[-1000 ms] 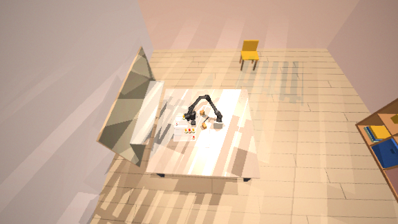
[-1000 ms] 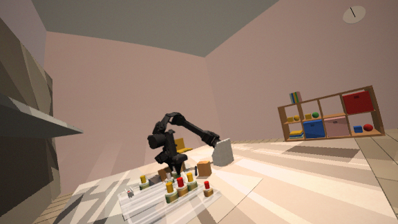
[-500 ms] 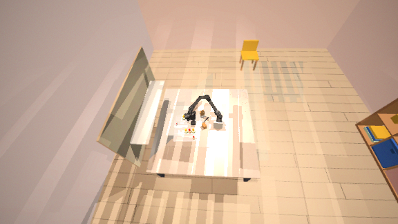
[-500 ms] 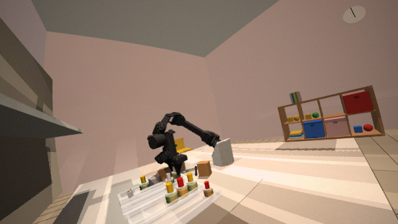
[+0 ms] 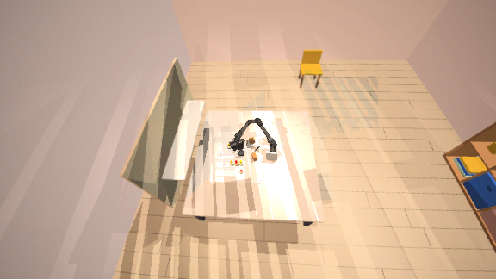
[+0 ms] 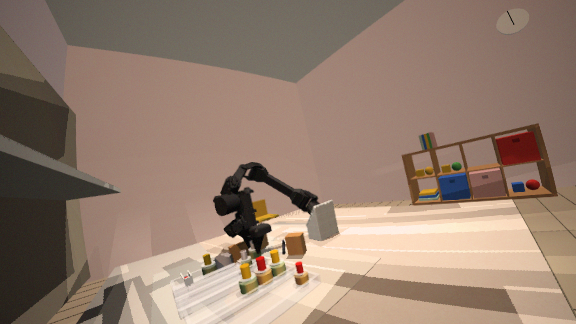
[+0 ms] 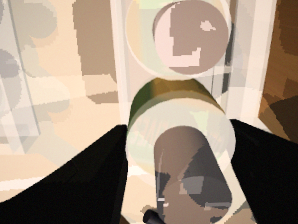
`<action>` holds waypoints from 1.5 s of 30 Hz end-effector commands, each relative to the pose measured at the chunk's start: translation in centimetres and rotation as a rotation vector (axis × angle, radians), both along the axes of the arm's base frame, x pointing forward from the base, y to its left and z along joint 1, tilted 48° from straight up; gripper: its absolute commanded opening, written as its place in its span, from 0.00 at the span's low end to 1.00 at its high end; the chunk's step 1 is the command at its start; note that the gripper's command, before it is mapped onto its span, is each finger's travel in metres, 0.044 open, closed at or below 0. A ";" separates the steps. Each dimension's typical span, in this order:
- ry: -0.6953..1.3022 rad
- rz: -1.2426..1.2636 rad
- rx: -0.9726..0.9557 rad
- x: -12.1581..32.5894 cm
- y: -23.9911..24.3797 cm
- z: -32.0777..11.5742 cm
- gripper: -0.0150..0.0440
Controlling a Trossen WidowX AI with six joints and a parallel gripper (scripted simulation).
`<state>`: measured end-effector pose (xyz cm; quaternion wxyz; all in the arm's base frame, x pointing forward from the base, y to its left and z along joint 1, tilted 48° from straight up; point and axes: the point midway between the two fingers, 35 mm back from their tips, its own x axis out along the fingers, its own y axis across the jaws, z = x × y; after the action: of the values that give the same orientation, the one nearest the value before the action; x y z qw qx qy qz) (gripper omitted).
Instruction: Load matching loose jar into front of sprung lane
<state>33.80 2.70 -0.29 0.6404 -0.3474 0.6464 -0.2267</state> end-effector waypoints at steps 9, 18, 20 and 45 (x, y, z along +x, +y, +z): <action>-0.023 0.004 0.001 0.7 0.2 0.2 0.25; -0.023 0.004 0.001 0.7 0.0 0.0 0.25; -0.023 0.004 0.001 0.7 0.0 0.0 0.25; -0.023 0.004 0.000 0.8 -0.7 -0.6 0.25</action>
<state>34.30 2.10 -0.87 0.6445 -0.3440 0.6439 -0.2273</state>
